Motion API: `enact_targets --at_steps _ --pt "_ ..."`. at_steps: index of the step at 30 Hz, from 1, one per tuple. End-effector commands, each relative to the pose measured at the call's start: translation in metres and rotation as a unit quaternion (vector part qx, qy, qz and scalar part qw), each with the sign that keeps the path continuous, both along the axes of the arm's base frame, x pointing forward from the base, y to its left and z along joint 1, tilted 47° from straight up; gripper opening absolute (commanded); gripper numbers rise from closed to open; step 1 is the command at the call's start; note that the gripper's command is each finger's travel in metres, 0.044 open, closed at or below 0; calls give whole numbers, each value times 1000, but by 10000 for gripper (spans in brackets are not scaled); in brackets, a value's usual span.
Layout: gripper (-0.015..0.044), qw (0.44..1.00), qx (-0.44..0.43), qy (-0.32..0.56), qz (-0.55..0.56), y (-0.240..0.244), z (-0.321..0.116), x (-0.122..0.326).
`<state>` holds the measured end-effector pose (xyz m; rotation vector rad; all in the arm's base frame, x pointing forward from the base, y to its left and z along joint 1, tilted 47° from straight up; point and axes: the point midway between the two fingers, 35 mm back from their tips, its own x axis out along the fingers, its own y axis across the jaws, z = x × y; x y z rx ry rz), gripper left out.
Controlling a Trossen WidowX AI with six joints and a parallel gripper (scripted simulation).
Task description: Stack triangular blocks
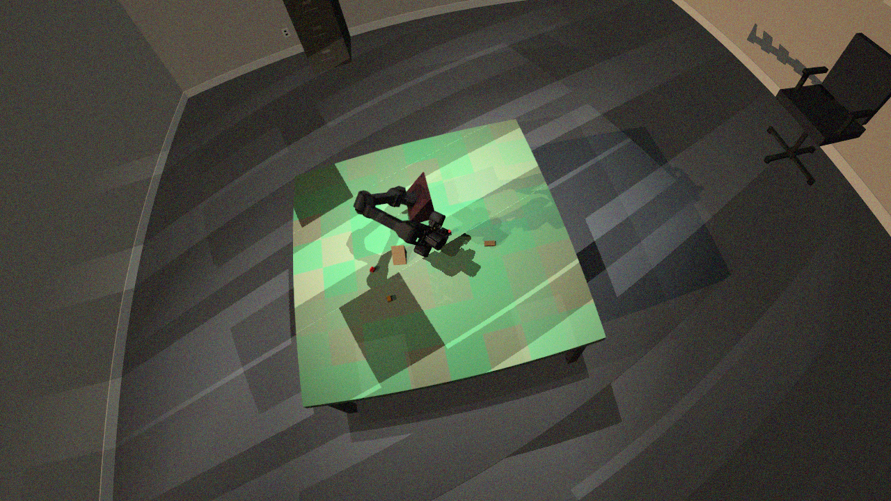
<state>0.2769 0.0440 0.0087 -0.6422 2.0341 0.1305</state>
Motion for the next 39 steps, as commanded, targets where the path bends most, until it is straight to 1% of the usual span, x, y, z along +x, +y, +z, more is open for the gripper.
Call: enact_targets --at_steps 1,10,19,29,39 --pt "0 997 16 27 77 1 0 -1" --pt "0 971 47 84 217 2 -1 -1" --pt "0 923 73 147 348 4 -1 -2" --pt "0 843 98 221 480 6 -1 -2" --pt "0 739 119 298 593 8 0 -2"
